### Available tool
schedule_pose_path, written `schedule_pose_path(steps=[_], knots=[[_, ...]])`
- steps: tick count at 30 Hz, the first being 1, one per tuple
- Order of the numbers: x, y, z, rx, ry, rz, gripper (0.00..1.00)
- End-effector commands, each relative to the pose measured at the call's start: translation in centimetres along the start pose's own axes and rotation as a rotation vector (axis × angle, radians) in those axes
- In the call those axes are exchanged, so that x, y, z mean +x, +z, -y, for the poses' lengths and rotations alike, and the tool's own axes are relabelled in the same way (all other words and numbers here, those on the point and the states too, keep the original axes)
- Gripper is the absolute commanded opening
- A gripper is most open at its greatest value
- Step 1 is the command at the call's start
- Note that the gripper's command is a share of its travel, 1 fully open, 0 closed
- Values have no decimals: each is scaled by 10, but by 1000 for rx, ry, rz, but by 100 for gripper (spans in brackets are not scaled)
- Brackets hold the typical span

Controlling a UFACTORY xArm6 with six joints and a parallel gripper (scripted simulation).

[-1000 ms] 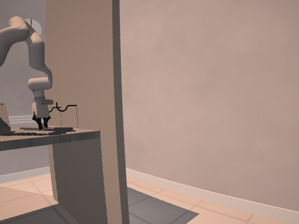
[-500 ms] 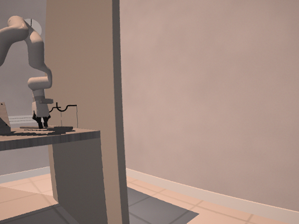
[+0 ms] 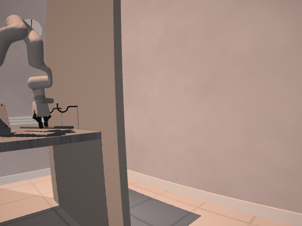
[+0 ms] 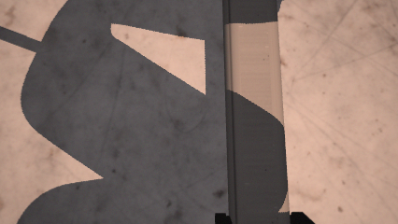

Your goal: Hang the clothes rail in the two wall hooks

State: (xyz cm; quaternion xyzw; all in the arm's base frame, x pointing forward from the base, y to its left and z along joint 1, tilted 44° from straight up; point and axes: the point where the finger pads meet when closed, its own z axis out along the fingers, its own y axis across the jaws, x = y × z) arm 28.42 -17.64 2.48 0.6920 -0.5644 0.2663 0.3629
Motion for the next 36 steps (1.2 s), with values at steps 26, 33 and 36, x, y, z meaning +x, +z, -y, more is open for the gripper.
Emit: schedule_pose_path(steps=[26, 33, 36], knots=[[3, -18, 1, 2, 1, 0, 0], [4, -23, 1, 2, 1, 0, 0], [4, -23, 1, 2, 1, 0, 0]])
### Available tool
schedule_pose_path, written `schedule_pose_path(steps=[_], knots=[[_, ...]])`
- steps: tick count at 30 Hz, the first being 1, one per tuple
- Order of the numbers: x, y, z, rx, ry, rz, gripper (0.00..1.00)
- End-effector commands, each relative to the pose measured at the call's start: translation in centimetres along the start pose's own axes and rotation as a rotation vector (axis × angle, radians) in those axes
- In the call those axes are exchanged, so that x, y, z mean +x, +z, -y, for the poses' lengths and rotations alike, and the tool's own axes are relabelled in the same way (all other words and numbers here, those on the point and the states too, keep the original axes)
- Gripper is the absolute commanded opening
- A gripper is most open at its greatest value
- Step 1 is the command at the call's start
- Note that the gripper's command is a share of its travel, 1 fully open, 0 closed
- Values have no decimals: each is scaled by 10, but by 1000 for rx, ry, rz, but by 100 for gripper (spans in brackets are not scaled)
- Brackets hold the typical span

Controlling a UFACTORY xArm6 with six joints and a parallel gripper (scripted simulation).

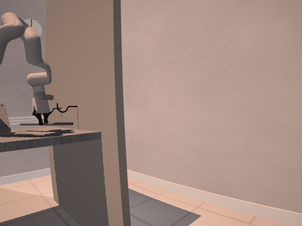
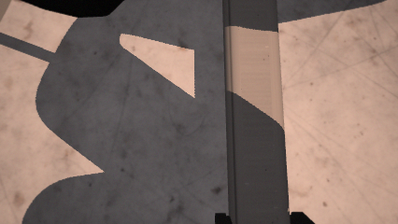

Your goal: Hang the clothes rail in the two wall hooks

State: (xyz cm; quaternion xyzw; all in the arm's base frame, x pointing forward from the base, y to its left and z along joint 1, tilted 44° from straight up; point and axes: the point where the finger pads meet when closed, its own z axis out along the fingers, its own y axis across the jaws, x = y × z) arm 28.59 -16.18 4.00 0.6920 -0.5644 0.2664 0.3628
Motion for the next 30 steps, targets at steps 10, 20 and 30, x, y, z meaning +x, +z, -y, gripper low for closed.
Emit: schedule_pose_path(steps=[10, 20, 30], knots=[[2, -9, 1, 2, 1, 0, 0], [3, -14, 1, 2, 1, 0, 0], [4, -21, 1, 2, 1, 0, 0]])
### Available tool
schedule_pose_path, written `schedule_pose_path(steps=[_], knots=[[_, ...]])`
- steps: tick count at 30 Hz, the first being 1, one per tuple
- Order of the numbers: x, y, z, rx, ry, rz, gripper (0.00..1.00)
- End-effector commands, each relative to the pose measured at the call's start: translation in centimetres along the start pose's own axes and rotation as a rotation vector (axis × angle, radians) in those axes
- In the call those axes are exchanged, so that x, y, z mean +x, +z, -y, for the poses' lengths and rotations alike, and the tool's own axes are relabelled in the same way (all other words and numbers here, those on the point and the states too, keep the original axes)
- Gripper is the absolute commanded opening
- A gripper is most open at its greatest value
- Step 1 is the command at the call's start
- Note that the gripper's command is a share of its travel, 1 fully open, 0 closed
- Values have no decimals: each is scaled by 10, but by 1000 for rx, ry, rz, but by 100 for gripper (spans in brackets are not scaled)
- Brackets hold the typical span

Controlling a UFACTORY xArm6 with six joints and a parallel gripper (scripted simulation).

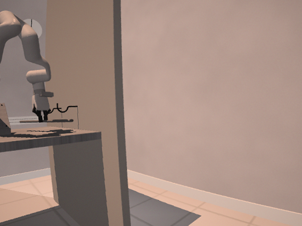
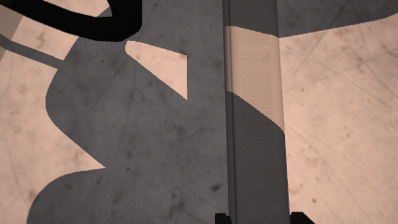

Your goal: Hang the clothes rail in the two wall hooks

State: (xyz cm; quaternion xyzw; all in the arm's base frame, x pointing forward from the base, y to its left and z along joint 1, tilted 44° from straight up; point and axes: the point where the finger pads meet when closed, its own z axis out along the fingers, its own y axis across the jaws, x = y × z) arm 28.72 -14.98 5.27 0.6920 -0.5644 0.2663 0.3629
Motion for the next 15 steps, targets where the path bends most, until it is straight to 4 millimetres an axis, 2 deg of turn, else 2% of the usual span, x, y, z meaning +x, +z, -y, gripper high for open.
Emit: schedule_pose_path(steps=[1, 15], knots=[[1, -4, 1, 2, 1, 0, 0], [2, -8, 1, 2, 1, 0, 0]])
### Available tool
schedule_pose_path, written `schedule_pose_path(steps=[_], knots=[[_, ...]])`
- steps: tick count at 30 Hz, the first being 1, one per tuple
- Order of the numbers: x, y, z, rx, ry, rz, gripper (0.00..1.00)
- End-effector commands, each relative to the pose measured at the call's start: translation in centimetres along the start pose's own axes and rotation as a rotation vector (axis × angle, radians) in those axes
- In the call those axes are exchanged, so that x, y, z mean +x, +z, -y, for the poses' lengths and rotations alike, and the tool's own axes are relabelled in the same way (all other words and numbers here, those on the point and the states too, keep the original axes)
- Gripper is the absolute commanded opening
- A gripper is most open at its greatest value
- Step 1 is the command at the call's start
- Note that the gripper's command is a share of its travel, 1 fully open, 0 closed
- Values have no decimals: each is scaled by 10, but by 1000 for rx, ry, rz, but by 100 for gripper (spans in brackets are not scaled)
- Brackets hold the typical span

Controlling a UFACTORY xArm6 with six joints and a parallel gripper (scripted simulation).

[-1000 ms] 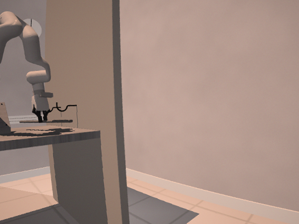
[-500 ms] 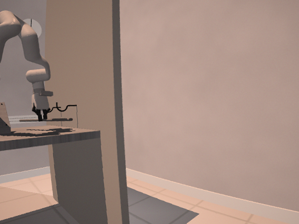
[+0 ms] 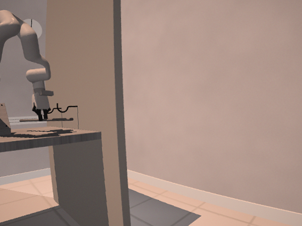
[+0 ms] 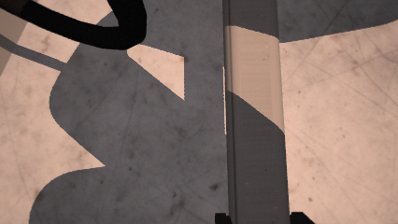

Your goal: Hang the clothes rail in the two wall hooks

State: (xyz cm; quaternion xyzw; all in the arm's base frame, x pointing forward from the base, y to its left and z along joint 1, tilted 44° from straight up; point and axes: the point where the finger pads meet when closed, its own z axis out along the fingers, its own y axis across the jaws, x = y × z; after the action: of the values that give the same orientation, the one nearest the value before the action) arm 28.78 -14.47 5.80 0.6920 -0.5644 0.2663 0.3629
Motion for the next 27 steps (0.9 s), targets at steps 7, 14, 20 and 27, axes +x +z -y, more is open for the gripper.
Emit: schedule_pose_path(steps=[7, 14, 20, 27], knots=[[0, -1, 1, 2, 1, 0, 0], [-4, -14, 3, 2, 1, 0, 0], [-8, -26, 4, 2, 1, 0, 0], [-11, -35, 5, 2, 1, 0, 0]])
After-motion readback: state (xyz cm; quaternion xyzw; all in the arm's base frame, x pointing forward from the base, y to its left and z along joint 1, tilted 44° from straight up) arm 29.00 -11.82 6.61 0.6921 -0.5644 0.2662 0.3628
